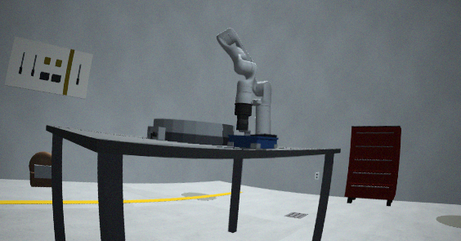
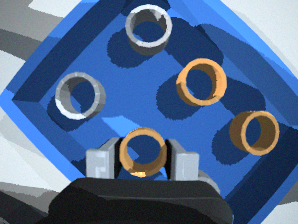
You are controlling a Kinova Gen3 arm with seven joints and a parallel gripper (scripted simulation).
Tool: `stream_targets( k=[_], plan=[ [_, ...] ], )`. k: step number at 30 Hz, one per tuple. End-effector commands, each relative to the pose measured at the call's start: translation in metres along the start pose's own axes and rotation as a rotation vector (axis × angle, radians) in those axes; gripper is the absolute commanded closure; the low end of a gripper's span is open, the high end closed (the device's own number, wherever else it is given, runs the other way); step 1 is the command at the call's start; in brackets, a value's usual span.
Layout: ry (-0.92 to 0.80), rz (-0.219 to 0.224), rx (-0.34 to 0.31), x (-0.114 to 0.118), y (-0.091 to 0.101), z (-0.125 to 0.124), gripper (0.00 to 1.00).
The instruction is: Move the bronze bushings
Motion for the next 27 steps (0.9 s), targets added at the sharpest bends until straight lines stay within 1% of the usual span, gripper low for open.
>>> stream_targets(
  k=[1,16,22,27],
  plan=[
    [-0.005,0.001,0.001,0.000,-0.001,-0.001,1.00],
    [-0.005,-0.003,0.000,-0.001,0.001,-0.001,1.00],
    [0.002,-0.004,0.000,-0.001,0.013,0.000,1.00],
    [0.000,-0.001,0.000,0.000,0.030,0.000,1.00]
  ],
)
Point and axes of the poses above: the point where the finger pads meet when closed, its own y axis back along the fingers, its own x axis across the jaws, z = x × y, the point moved 7 cm from there along y, back along the fingers, and after that the axes turned 7 degrees about -y, right-handed, at the moved point
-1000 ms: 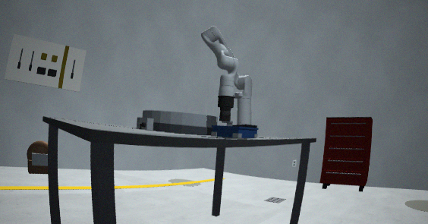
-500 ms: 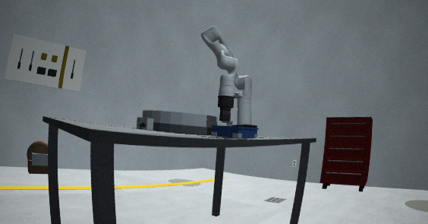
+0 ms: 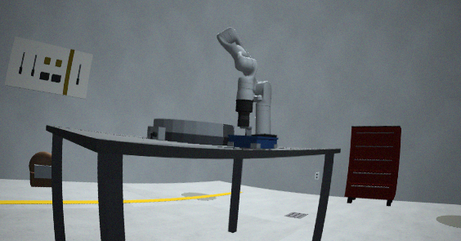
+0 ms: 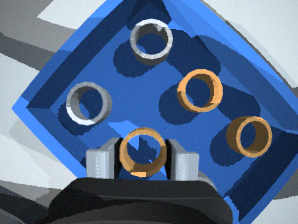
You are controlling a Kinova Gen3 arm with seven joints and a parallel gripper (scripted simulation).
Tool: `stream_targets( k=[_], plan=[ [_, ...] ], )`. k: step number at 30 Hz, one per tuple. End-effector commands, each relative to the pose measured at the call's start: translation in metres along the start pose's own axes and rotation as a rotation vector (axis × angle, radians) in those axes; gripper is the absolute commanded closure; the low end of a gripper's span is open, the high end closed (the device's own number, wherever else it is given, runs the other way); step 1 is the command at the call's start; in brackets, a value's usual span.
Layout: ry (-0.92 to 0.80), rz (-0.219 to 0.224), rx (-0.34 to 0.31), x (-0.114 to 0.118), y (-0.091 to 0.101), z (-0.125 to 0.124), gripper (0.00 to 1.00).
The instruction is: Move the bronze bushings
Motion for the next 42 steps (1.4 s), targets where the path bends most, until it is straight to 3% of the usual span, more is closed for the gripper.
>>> stream_targets(
  k=[1,17,25,42],
  plan=[
    [0.002,0.009,-0.004,0.002,0.014,0.004,1.00],
    [-0.001,0.006,-0.006,0.001,0.082,0.005,1.00],
    [0.003,0.006,-0.007,0.001,0.101,0.003,1.00],
    [0.005,0.015,-0.002,0.003,0.110,0.002,1.00]
  ],
)
Point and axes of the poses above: the point where the finger pads meet when closed, its own y axis back along the fingers, its own x axis across the jaws, z = x × y, the point moved 7 cm from there along y, back along the fingers, and after that the axes turned 7 degrees about -y, right-handed, at the moved point
